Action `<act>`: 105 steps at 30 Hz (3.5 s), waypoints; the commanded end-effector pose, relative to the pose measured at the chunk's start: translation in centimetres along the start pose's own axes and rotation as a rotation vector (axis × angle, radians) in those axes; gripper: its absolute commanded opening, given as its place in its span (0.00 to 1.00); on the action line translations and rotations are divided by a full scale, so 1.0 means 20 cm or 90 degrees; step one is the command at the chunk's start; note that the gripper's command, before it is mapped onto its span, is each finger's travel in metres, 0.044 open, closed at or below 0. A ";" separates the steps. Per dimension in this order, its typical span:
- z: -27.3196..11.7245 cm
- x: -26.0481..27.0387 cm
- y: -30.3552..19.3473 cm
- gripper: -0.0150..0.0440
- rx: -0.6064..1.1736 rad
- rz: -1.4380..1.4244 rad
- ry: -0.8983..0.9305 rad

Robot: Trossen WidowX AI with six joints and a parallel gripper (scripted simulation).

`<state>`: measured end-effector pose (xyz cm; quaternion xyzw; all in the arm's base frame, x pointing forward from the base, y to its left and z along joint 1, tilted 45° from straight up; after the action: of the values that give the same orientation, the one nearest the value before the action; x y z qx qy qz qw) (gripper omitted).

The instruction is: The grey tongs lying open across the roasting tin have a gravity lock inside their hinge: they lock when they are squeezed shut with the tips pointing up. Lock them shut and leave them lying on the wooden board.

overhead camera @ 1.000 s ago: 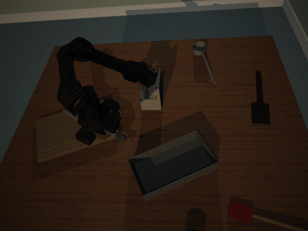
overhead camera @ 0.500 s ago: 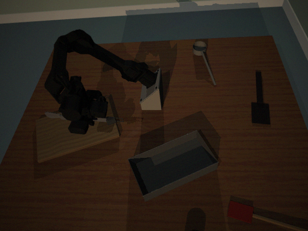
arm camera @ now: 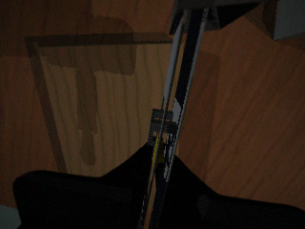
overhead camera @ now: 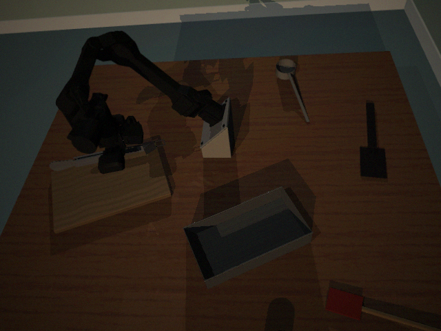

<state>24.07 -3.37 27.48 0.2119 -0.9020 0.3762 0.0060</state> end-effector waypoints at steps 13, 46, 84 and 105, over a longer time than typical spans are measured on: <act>-0.01 0.35 -0.03 0.00 0.011 -0.245 0.004; 0.03 0.34 0.05 0.00 0.261 -0.280 -0.055; 0.12 0.43 0.25 0.00 0.498 -0.202 -0.030; 0.12 0.43 0.25 0.00 0.498 -0.202 -0.030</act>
<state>14.61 -5.02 23.78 0.3452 -0.6475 0.6783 -0.0386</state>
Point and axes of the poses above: the point midway between the two fingers, 35 mm back from their tips, its own z axis out along the fingers, its own x axis across the jaws, y = z × x, the point moved 5 cm from there along -z, back along the fingers, and after that the axes turned 3 degrees about -z, right-handed, at the moved point
